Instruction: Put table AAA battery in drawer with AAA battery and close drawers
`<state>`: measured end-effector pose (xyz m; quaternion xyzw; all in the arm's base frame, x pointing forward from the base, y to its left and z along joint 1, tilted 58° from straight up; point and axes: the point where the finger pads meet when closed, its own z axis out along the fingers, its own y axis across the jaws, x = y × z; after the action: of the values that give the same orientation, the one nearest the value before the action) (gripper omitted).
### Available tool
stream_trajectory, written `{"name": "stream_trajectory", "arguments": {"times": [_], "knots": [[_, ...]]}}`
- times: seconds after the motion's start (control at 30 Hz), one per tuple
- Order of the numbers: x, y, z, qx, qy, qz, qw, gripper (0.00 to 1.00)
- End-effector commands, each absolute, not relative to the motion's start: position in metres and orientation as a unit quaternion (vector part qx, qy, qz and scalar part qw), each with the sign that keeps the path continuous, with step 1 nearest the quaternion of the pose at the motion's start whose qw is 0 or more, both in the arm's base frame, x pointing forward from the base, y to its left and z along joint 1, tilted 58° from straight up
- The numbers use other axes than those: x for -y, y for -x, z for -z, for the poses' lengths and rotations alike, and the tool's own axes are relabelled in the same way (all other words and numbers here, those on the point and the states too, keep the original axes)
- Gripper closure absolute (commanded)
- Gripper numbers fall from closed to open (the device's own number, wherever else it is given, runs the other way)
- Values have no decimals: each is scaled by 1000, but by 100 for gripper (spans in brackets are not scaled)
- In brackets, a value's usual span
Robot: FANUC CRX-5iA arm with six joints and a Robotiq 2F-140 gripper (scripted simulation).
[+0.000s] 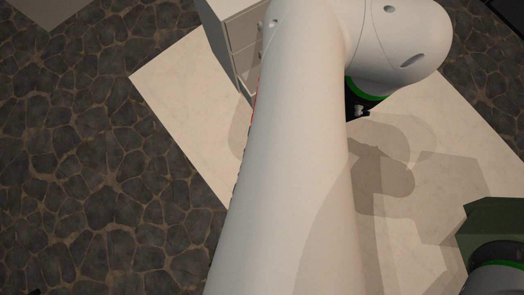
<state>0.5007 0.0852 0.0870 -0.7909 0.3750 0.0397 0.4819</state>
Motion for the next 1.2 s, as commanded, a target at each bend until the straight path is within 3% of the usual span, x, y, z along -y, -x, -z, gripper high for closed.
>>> {"name": "stream_trajectory", "arguments": {"times": [0.0, 0.2, 0.67, 1.17], "knots": [[-72, -495, -97, -375, 791, -41, 482, 97], [-29, -479, -125, -375, 791, -41, 482, 97], [-28, -479, -127, -393, 782, -52, 481, 97], [-38, -486, -145, -649, 587, -222, 430, 97]]}}
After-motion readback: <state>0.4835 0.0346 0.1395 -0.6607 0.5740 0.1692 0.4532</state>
